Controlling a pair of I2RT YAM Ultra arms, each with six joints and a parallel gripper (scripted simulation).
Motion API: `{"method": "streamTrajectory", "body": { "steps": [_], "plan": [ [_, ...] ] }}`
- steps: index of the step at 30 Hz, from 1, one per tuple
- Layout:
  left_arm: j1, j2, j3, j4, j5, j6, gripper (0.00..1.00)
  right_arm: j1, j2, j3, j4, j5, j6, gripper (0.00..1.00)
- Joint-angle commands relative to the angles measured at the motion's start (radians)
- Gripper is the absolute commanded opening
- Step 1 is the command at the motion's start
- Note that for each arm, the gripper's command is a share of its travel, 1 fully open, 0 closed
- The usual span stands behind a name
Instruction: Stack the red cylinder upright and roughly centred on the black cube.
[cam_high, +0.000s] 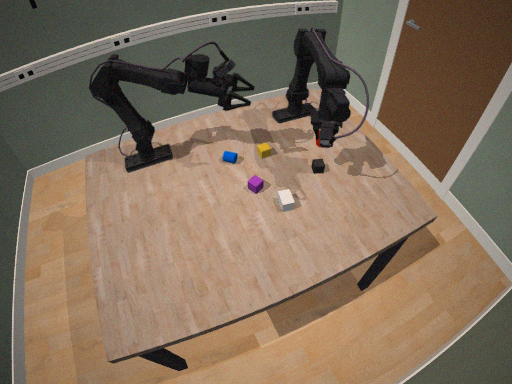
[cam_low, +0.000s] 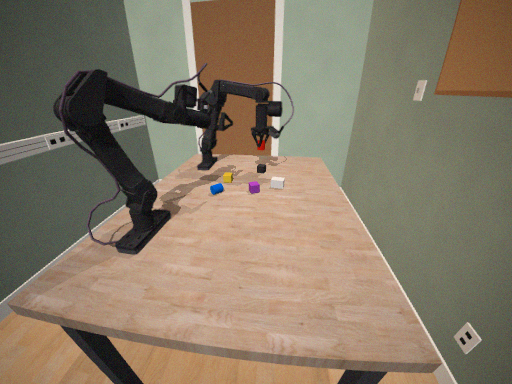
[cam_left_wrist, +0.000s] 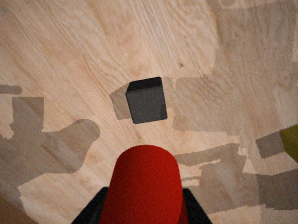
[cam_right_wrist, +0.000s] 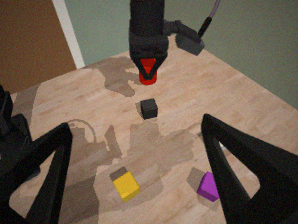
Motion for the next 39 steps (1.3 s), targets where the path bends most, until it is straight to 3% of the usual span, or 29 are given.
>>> {"method": "streamTrajectory", "body": {
  "steps": [1,39],
  "plan": [
    [-0.001,-0.017,-0.023,0.031,0.006,0.003,0.34,-0.011,-0.024,0.006,0.021,-0.007,-0.007,1.0],
    [0.01,0.025,-0.263,0.295,0.006,0.015,0.34,-0.011,-0.024,0.006,0.021,-0.007,-0.007,1.0]
  ]
}}
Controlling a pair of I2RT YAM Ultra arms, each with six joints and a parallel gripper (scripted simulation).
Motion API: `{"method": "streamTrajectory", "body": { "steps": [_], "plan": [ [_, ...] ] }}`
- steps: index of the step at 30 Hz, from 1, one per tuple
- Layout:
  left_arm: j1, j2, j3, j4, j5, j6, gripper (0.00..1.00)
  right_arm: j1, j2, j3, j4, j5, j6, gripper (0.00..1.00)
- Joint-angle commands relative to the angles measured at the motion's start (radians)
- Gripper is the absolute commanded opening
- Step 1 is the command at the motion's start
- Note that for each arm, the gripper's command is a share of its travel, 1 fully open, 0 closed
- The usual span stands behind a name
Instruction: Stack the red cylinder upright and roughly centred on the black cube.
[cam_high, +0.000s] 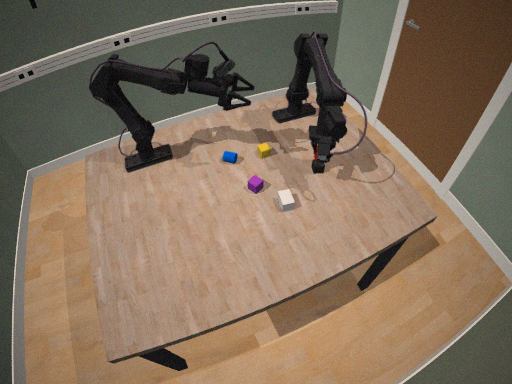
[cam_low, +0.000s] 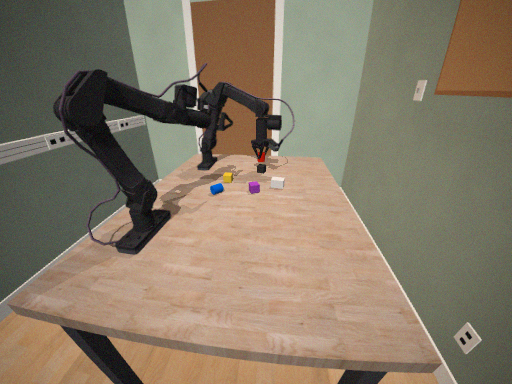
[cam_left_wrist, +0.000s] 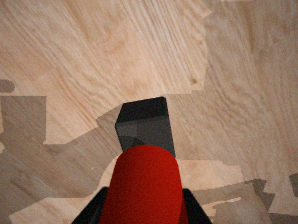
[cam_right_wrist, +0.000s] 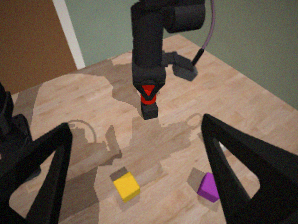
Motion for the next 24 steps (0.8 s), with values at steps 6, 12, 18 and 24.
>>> {"method": "streamTrajectory", "body": {
  "steps": [6,12,18,24],
  "plan": [
    [0.006,0.016,-0.036,0.058,0.006,0.008,0.34,-0.011,-0.024,0.006,0.018,-0.005,-0.007,1.0],
    [0.006,0.018,-0.041,0.066,0.006,0.008,0.34,-0.011,-0.024,0.006,0.018,-0.005,-0.007,1.0],
    [0.006,0.021,-0.05,0.077,0.006,0.008,0.34,-0.011,-0.024,0.006,0.018,-0.005,-0.007,1.0],
    [0.006,0.023,-0.059,0.088,0.006,0.008,0.34,-0.011,-0.024,0.006,0.018,-0.005,-0.007,1.0]
  ]
}}
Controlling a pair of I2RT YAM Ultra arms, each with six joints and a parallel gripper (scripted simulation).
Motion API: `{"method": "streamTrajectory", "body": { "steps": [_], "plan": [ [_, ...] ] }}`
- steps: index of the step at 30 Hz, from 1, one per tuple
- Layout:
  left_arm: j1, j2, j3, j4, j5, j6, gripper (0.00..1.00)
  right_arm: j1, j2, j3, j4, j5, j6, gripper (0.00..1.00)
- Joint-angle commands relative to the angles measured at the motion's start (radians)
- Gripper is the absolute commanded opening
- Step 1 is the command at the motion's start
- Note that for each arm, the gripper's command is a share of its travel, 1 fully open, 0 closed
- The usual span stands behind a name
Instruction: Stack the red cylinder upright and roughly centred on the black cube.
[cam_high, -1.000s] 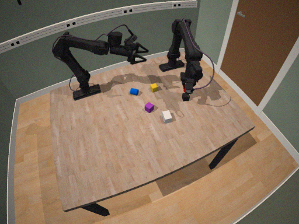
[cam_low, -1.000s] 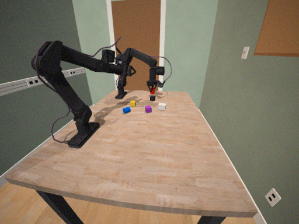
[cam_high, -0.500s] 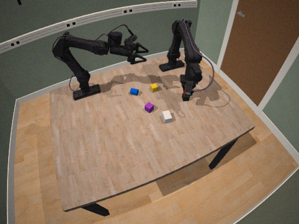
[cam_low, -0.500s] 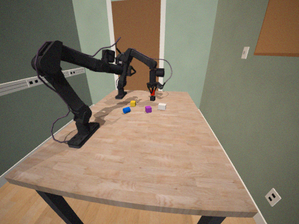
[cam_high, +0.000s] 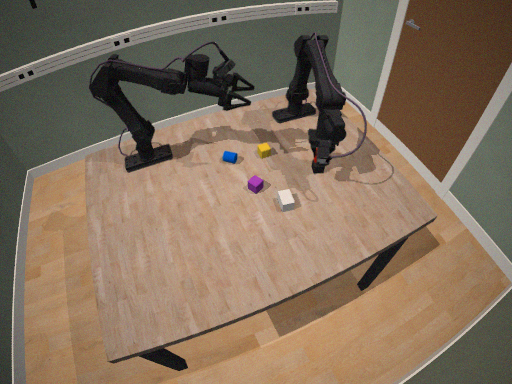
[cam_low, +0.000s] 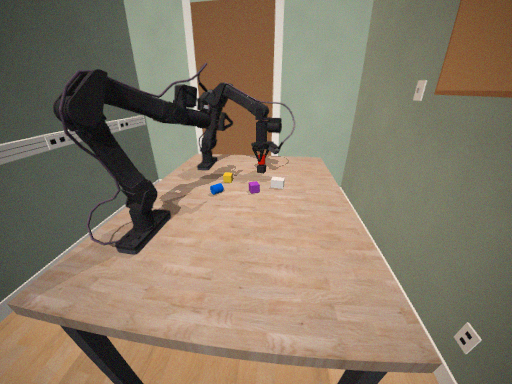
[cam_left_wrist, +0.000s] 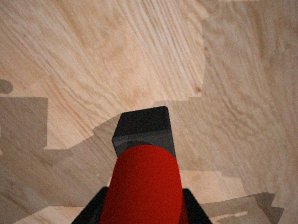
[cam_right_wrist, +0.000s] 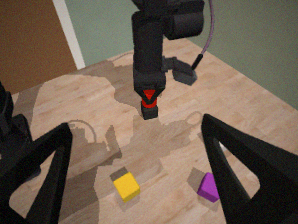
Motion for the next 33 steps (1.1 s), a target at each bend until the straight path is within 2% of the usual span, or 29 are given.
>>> {"method": "streamTrajectory", "body": {
  "steps": [1,25,28,33],
  "plan": [
    [0.006,0.013,-0.015,0.024,0.006,0.008,0.34,-0.011,-0.024,0.006,0.018,-0.005,-0.007,1.0],
    [0.006,0.01,-0.016,0.031,0.006,0.008,0.34,-0.011,-0.024,0.006,0.018,-0.005,-0.007,1.0],
    [0.004,0.006,-0.004,0.03,0.006,0.005,0.63,-0.011,-0.024,0.006,0.018,-0.005,-0.007,1.0],
    [-0.005,-0.022,0.009,0.012,0.006,-0.005,0.64,-0.011,-0.024,0.006,0.018,-0.005,-0.007,1.0]
  ]
}}
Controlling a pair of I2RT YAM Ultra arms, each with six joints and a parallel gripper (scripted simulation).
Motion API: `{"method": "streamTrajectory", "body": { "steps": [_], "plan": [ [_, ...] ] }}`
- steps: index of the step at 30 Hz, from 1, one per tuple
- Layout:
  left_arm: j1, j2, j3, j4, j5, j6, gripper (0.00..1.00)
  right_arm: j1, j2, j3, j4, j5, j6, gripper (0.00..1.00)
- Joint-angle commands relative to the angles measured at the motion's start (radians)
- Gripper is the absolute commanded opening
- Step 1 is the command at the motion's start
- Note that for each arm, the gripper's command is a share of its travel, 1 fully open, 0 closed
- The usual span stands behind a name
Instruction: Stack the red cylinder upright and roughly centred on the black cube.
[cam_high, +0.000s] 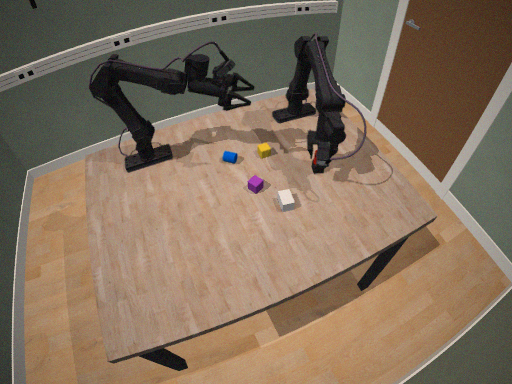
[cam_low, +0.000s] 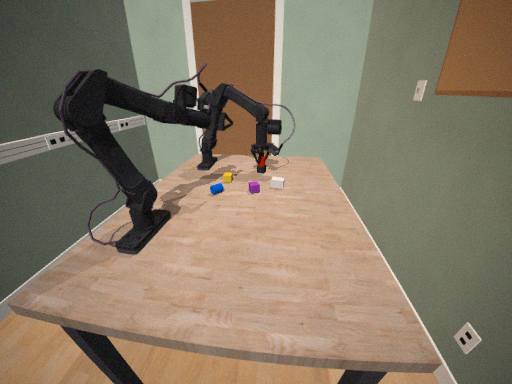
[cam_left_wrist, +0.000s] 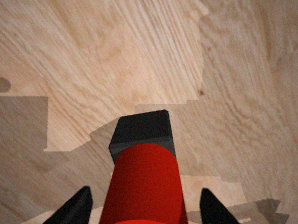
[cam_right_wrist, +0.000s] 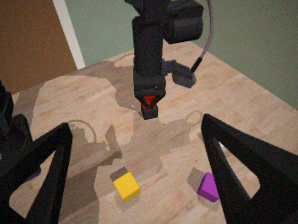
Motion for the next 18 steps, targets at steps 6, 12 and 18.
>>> {"method": "streamTrajectory", "body": {
  "steps": [6,12,18],
  "plan": [
    [-0.008,-0.045,0.038,-0.021,0.007,-0.011,0.64,-0.011,-0.024,0.006,0.018,-0.005,-0.007,1.0],
    [-0.008,-0.057,0.079,-0.074,0.007,-0.008,0.64,-0.011,-0.024,0.006,0.018,-0.005,-0.007,1.0],
    [-0.002,-0.073,0.137,-0.146,0.007,-0.011,1.0,-0.011,-0.024,0.006,0.018,-0.005,-0.007,1.0]
  ]
}}
